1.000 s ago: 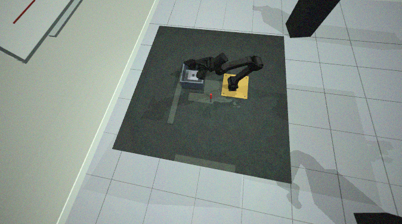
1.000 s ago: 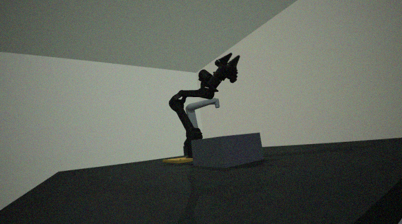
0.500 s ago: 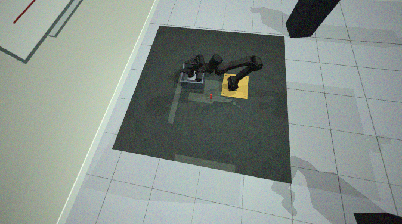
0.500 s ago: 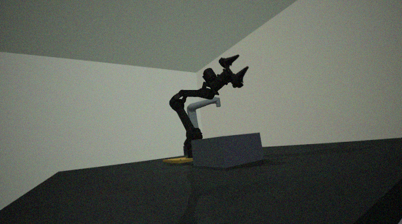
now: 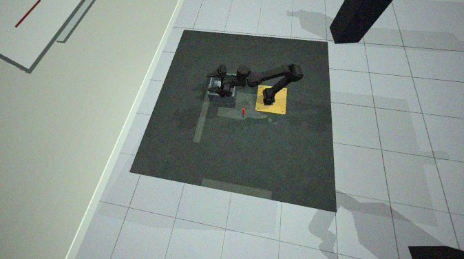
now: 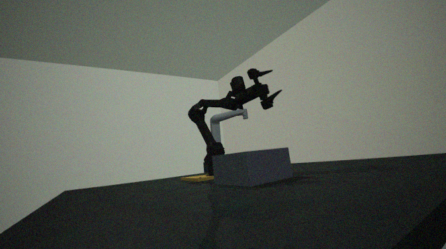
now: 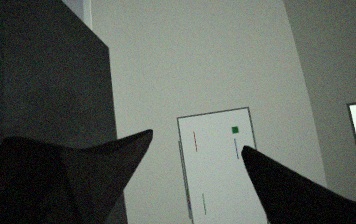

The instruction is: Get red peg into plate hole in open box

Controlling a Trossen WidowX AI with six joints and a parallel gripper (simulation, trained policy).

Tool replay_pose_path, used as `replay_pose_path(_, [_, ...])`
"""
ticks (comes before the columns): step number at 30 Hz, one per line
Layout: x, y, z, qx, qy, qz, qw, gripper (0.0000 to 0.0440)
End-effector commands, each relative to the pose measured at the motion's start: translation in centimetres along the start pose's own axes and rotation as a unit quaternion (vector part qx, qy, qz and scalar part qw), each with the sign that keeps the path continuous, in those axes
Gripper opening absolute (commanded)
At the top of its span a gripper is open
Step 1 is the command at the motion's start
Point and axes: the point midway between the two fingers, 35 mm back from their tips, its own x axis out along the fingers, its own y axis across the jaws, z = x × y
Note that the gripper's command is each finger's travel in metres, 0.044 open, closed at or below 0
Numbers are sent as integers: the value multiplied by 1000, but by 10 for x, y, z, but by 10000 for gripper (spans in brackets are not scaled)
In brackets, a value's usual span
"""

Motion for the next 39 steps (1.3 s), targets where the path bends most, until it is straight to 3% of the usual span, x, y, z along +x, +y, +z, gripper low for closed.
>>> replay_pose_path(1, [1,14,-6,52,21,32,998,440])
replay_pose_path(10, [-4,51,-19,173,80,107,976,440])
replay_pose_path(19, [-16,87,-29,287,152,168,931,440])
replay_pose_path(29, [-38,123,-34,399,246,219,856,440])
replay_pose_path(39, [-67,156,-34,490,350,249,759,440])
